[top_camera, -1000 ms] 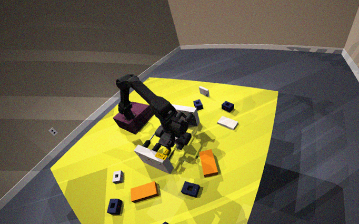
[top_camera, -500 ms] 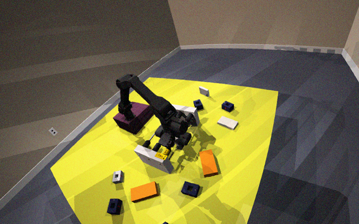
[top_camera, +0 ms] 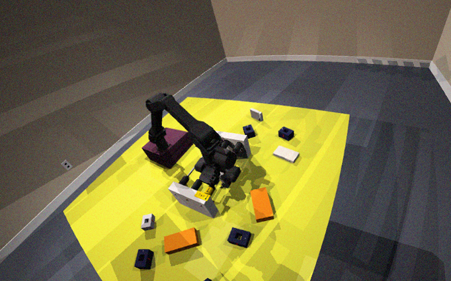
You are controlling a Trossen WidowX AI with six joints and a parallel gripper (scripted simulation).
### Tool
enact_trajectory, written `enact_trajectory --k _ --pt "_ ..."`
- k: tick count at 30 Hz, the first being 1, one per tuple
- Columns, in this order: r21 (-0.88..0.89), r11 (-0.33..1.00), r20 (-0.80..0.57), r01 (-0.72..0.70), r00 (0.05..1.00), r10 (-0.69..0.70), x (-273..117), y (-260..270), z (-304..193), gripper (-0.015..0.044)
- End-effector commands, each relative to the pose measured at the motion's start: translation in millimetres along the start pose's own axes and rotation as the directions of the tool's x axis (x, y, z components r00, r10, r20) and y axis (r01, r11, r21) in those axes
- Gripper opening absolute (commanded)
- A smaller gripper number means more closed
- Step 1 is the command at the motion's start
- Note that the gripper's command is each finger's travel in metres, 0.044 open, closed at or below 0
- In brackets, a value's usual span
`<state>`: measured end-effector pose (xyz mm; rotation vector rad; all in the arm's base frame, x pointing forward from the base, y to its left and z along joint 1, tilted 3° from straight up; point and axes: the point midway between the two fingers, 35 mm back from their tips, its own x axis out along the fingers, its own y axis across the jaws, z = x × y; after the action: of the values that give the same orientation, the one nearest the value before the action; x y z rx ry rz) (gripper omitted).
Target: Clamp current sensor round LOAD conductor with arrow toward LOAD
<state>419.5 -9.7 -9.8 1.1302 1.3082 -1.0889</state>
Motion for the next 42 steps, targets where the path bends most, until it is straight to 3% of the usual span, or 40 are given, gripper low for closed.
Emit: enact_trajectory --k 1,10,27,32,42 --pt "0.000 1.000 0.001 -0.004 1.000 0.004 -1.9 0.4 0.0 0.0000" --pt "0.000 1.000 0.001 -0.004 1.000 0.004 -1.9 0.4 0.0 0.0000" --pt "0.001 1.000 0.000 -0.026 1.000 0.026 -2.9 0.3 0.0 0.0440" --pt "0.003 0.982 0.001 -0.191 0.982 0.191 -22.6 0.0 -0.5 0.0440" --pt "0.003 0.977 0.001 -0.212 0.977 0.212 -16.1 1.7 -0.4 0.0440"
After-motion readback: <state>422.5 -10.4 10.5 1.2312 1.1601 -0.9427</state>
